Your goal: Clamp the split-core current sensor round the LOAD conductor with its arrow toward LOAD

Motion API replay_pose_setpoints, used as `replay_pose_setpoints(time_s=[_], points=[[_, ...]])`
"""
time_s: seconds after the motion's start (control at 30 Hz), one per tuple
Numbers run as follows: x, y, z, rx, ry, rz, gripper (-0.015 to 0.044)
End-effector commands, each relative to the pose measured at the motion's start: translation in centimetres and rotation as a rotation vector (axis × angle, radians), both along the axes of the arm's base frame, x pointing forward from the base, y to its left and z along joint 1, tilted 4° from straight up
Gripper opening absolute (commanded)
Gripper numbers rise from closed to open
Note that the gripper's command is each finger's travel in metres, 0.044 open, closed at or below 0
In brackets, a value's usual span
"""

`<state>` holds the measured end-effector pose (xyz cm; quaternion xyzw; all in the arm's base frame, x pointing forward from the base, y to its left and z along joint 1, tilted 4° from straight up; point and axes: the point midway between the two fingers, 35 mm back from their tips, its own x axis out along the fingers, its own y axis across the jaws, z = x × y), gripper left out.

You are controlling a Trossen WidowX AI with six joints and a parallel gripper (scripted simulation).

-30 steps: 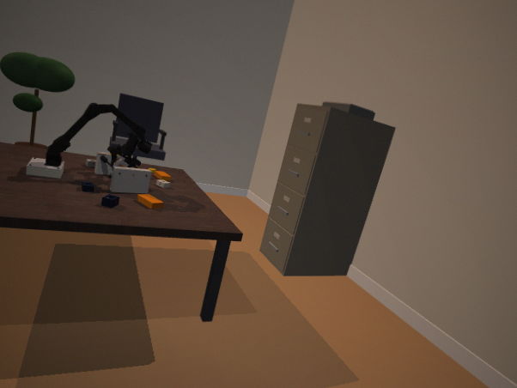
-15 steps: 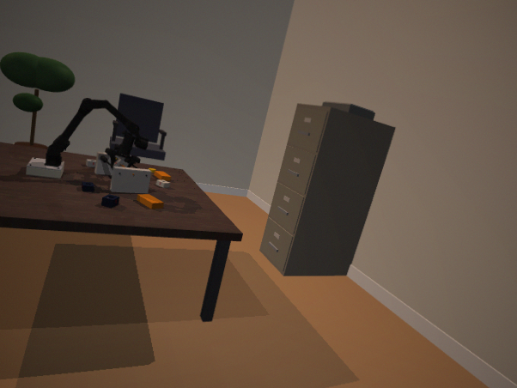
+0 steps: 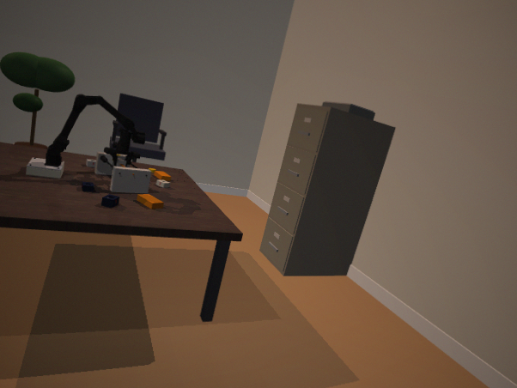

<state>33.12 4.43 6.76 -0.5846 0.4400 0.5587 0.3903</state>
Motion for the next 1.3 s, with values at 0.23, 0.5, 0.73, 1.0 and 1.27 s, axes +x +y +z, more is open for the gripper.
replay_pose_setpoints(time_s=[0.23,0.5,0.73,1.0,1.27], points=[[0.7,0.2,0.0,0.0,0.0,0.0,0.0],[0.7,0.2,0.0,0.0,-0.001,0.0,0.0],[0.8,0.3,0.0,0.0,-0.001,0.0,0.0],[0.8,0.2,-0.1,0.0,-0.001,0.0,0.0],[0.7,0.2,-1.1,0.0,0.0,0.002,0.0]])
